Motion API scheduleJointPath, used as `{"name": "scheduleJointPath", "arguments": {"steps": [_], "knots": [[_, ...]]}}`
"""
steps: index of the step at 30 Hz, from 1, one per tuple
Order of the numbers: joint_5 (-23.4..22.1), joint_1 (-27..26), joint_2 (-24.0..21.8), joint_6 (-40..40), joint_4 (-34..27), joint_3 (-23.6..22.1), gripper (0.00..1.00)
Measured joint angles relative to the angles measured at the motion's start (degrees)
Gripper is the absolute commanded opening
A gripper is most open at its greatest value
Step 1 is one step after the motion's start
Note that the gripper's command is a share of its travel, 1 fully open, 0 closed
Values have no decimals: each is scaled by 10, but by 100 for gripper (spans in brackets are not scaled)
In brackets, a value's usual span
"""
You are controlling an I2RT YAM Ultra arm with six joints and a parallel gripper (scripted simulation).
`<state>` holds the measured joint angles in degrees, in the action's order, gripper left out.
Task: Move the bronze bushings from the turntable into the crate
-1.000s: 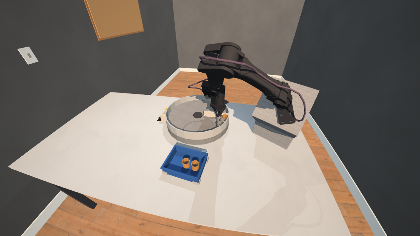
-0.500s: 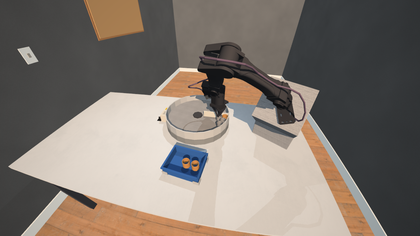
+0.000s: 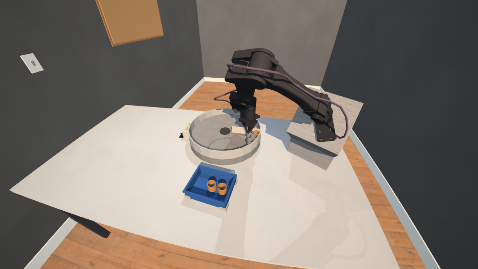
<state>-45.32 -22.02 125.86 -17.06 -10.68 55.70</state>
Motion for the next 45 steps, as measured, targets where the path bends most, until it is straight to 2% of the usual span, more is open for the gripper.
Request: {"name": "scheduleJointPath", "arguments": {"steps": [9,45], "knots": [[2,17,8,-16,16,13,15],[3,17,16,-26,26,13,15]]}}
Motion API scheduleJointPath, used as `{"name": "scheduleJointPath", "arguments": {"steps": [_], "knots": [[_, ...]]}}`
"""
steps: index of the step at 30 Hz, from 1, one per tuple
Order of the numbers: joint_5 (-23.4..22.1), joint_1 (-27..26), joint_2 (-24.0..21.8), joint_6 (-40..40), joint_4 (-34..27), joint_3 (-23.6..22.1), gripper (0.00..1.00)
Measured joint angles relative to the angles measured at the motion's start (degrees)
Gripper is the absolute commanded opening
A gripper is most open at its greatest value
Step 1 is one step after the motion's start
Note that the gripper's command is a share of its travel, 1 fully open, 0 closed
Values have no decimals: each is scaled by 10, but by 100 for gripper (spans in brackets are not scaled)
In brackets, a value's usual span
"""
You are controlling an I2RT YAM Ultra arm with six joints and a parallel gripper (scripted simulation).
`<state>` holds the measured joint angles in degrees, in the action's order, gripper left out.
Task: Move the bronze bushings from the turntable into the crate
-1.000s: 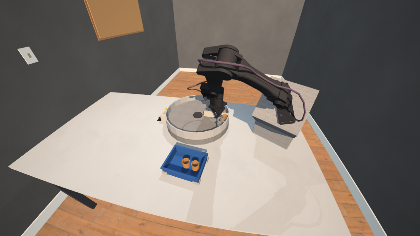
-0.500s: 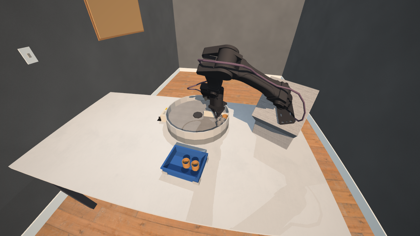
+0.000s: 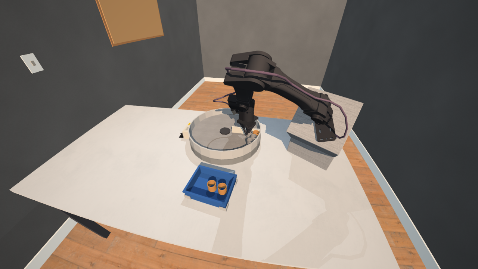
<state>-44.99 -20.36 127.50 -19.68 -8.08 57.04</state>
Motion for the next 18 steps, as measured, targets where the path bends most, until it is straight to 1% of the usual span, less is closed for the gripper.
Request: {"name": "scheduleJointPath", "arguments": {"steps": [18], "knots": [[2,8,7,-9,10,0,15]]}}
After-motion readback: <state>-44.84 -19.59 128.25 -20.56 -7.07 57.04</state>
